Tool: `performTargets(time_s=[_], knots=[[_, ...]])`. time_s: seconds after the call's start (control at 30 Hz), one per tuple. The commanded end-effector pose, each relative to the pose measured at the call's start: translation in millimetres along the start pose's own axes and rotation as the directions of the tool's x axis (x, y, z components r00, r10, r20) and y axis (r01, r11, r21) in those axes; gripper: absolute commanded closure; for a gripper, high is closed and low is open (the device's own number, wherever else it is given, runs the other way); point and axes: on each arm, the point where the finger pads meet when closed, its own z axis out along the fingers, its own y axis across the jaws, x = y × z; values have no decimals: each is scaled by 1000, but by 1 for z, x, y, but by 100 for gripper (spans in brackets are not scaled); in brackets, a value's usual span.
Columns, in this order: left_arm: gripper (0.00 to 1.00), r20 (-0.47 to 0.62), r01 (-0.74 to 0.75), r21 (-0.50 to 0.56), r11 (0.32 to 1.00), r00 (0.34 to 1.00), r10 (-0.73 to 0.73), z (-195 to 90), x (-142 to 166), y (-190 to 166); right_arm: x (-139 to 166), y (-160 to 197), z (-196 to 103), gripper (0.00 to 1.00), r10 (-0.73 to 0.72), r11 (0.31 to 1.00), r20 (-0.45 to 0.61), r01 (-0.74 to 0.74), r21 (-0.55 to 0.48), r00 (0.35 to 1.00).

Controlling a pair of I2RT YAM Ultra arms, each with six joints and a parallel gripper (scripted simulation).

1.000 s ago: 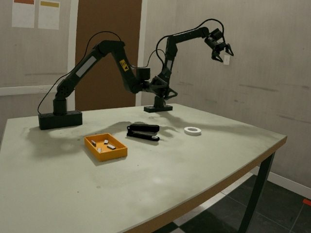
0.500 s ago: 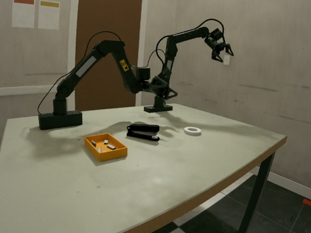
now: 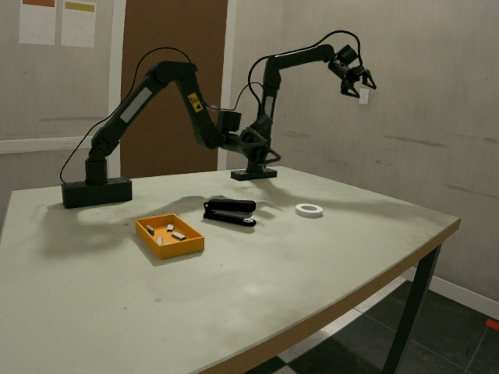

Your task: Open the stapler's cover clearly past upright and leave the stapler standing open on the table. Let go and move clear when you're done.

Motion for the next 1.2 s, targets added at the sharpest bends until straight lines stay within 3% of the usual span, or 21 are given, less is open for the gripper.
performTargets(time_s=[0.0, 0.13, 0.27, 0.47, 0.7, 0.97, 1.17], knots=[[0, 153, 91, -93, 991, 985, -76, -15, -53, -13, 16, -12, 2, 0, 20, 992, -125, -35, -121, 992], [0, 188, 134, -90, 987, 975, -115, -13, -64, -26, 18, -22, 1, 0, 46, 984, -163, -73, -164, 986], [0, 281, 181, -98, 979, 948, -147, -24, -96, -48, 31, -45, -3, 0, 51, 962, -249, -115, -247, 967], [0, 313, 270, -37, 962, 918, -245, -7, -99, -82, 49, -69, -7, 0, 32, 930, -343, -155, -335, 939], [0, 362, 329, -36, 944, 885, -295, -6, -112, -94, 65, -83, -12, 0, -5, 889, -412, -185, -420, 911], [0, 473, 447, -24, 894, 793, -384, -6, -145, -119, 95, -116, -21, 0, -81, 782, -534, -278, -557, 842], [0, 553, 521, 21, 853, 705, -444, -5, -173, -149, 111, -149, -19, 0, -108, 709, -605, -366, -603, 789]])
